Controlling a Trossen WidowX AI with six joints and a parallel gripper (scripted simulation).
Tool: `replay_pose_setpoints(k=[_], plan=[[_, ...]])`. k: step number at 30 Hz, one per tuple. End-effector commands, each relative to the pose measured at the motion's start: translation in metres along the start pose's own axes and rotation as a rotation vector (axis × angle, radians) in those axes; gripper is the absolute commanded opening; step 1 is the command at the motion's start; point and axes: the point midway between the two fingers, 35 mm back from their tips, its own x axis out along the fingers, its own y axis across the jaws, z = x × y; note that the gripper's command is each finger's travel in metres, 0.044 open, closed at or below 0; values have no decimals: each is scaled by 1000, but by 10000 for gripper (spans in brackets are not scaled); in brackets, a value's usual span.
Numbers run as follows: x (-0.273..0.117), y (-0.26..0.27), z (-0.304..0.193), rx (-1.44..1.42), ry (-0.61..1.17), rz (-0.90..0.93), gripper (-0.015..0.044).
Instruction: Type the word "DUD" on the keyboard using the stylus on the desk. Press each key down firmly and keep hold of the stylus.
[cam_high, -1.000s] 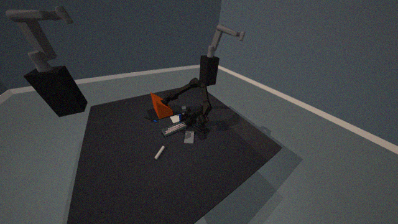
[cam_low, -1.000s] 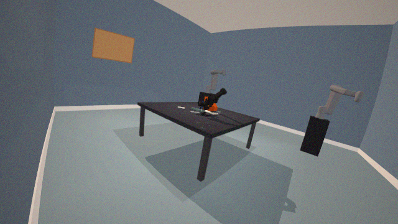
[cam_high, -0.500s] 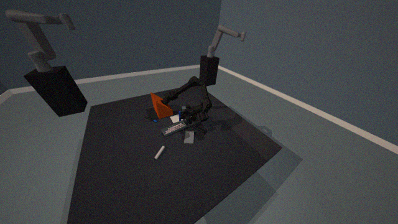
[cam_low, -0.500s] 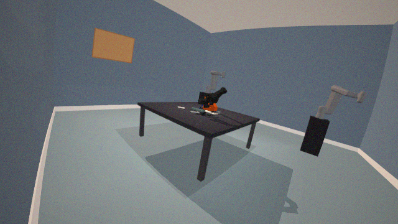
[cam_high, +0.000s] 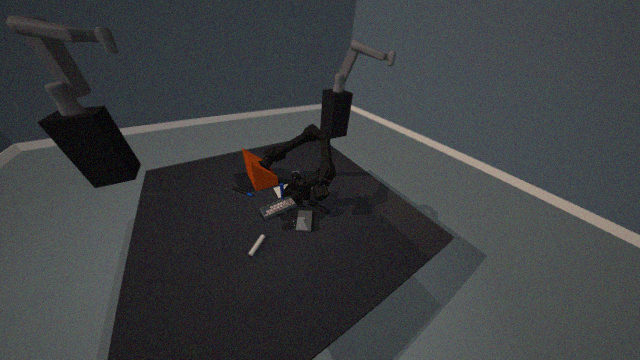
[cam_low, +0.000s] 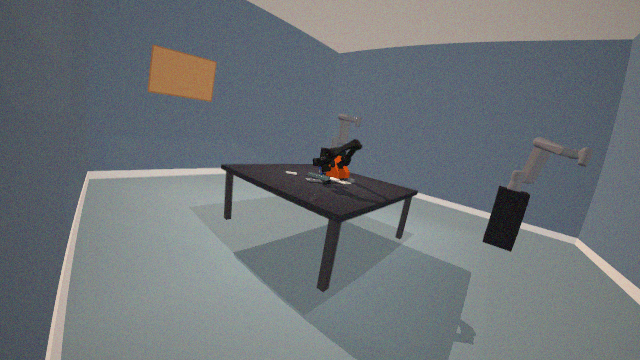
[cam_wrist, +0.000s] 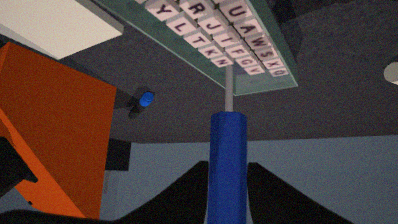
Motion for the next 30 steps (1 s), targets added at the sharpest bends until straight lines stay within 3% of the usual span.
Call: replay_pose_setpoints(k=[1, 8, 11, 30], plan=[[2, -3, 4, -4, 3, -8, 0], [9, -2, 16, -4, 3, -7, 0], [11, -4, 18, -4, 2, -8, 79], [15, -4, 25, -4, 2, -7, 81]])
